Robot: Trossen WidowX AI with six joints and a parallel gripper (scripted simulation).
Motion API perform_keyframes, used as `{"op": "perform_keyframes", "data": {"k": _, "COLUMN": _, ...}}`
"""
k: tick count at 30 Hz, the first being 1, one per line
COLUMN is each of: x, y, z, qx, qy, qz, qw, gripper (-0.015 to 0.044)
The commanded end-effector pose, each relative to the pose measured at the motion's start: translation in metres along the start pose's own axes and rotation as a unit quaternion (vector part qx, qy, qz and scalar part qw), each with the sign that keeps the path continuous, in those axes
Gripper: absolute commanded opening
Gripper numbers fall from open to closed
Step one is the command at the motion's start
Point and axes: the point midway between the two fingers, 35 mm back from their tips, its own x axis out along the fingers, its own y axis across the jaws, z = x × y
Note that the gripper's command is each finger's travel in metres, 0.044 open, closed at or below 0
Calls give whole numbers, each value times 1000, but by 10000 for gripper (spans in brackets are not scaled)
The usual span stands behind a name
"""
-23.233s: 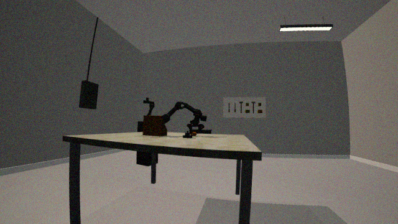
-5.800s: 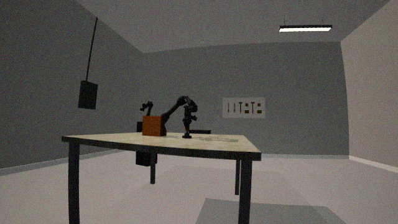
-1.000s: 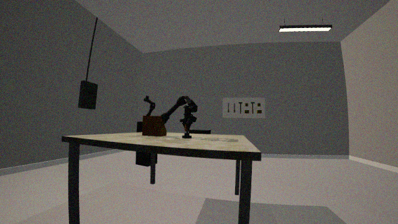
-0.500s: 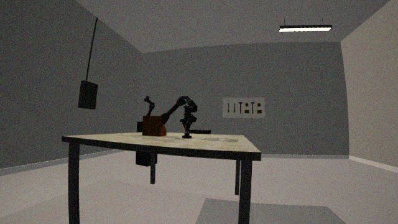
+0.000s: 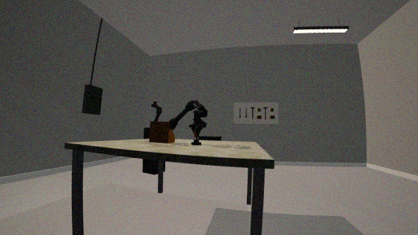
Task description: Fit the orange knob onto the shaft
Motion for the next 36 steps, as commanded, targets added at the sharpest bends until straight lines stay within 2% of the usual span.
{"op": "perform_keyframes", "data": {"k": 1, "x": -2, "y": -2, "z": -1, "qx": -19, "qy": -1, "qz": -1, "qw": 1000, "gripper": 0}}
{"op": "perform_keyframes", "data": {"k": 36, "x": 4, "y": 0, "z": 0, "qx": -19, "qy": -1, "qz": -1, "qw": 1000, "gripper": 0}}
